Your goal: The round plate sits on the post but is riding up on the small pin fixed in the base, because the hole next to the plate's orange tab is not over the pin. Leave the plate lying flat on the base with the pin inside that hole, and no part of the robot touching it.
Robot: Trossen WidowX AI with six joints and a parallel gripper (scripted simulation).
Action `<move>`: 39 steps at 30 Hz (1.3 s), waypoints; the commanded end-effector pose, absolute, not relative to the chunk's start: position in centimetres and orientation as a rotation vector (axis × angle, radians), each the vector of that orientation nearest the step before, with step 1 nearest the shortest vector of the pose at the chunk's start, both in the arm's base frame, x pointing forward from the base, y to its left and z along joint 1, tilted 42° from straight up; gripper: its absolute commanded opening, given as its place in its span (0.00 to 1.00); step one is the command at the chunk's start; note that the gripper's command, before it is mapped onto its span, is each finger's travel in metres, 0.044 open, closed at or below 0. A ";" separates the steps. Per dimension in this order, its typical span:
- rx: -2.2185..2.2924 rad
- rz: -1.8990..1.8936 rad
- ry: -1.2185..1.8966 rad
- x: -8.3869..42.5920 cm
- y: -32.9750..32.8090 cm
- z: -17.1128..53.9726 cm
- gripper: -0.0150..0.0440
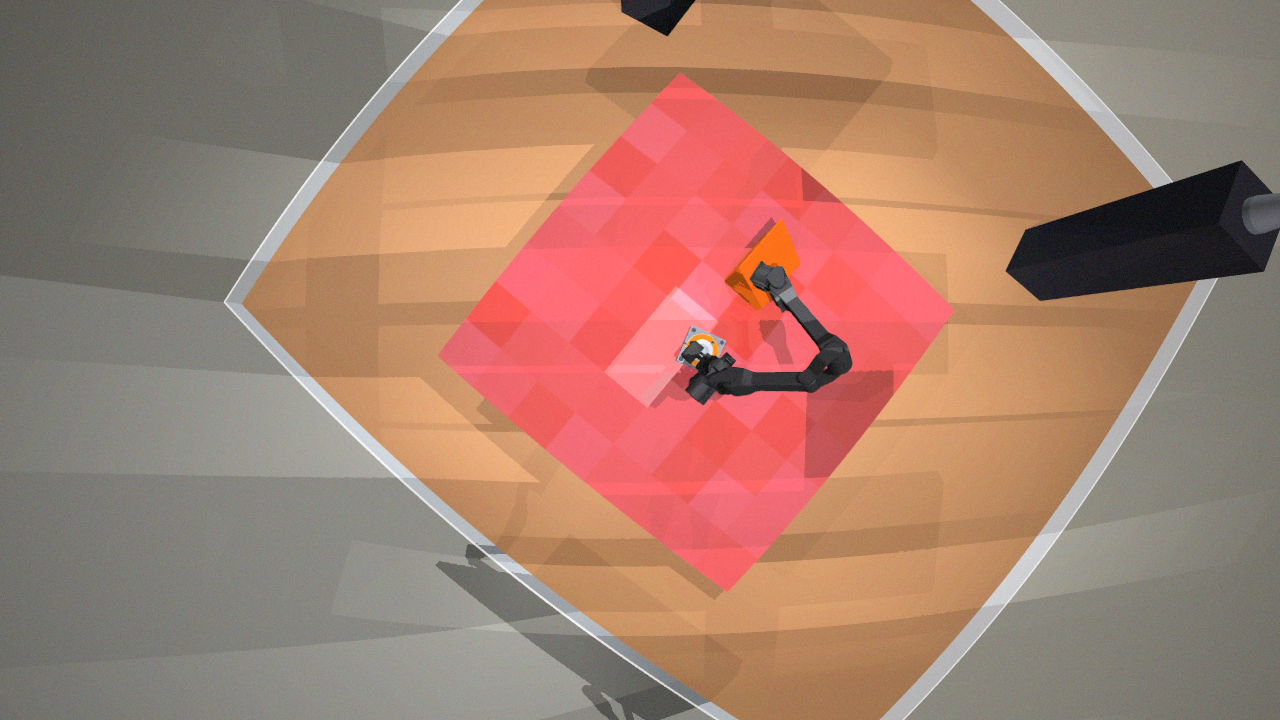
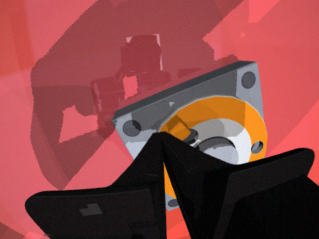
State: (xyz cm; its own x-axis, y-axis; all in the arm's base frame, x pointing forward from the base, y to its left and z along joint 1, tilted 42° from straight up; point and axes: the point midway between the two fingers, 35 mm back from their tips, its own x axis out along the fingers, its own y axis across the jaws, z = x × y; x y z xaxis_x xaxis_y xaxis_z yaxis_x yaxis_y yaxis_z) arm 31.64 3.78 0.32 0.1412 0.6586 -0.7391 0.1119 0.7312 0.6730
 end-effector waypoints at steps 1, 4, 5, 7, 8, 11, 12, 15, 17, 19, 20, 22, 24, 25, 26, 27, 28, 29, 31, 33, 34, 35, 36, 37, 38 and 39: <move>0.680 0.442 1.394 32.0 3.3 -0.1 0.25; 0.680 0.441 1.394 32.2 3.1 -0.3 0.25; 0.680 0.441 1.394 32.3 3.0 -0.3 0.25; 0.679 0.441 1.394 32.4 2.8 -0.4 0.25; 0.679 0.441 1.394 32.5 2.7 -0.5 0.25; 0.679 0.441 1.394 32.6 2.5 -0.7 0.25; 0.679 0.441 1.394 32.7 2.4 -0.7 0.25; 0.679 0.441 1.394 32.8 2.2 -0.9 0.25; 0.679 0.441 1.394 32.8 2.0 -1.0 0.25; 0.679 0.441 1.394 32.8 2.0 -1.0 0.25; 0.679 0.441 1.394 32.9 1.9 -1.1 0.25; 0.679 0.441 1.394 32.9 1.9 -1.1 0.25; 0.679 0.441 1.394 32.9 1.8 -1.2 0.25; 0.679 0.441 1.394 33.0 1.7 -1.2 0.25; 0.679 0.441 1.394 33.0 1.6 -1.3 0.25; 0.679 0.441 1.394 33.0 1.5 -1.3 0.25; 0.679 0.441 1.394 33.0 1.5 -1.4 0.25; 0.679 0.441 1.394 33.1 1.4 -1.4 0.25; 0.678 0.441 1.394 33.1 1.2 -1.6 0.25; 0.678 0.441 1.394 33.1 1.1 -1.7 0.25; 0.678 0.441 1.394 33.1 1.0 -1.7 0.25; 0.678 0.441 1.394 33.1 1.0 -1.8 0.25; 0.678 0.441 1.394 33.1 0.9 -1.9 0.25; 0.678 0.441 1.394 33.1 0.8 -1.9 0.25; 0.678 0.441 1.394 33.1 0.8 -1.9 0.25; 0.678 0.441 1.394 33.1 0.7 -2.0 0.25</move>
State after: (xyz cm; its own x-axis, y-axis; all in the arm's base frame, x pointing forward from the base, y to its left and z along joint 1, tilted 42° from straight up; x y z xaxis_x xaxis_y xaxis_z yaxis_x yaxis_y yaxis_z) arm 33.24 1.02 -1.51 0.1517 0.6557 -0.7397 0.1031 0.7337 0.6716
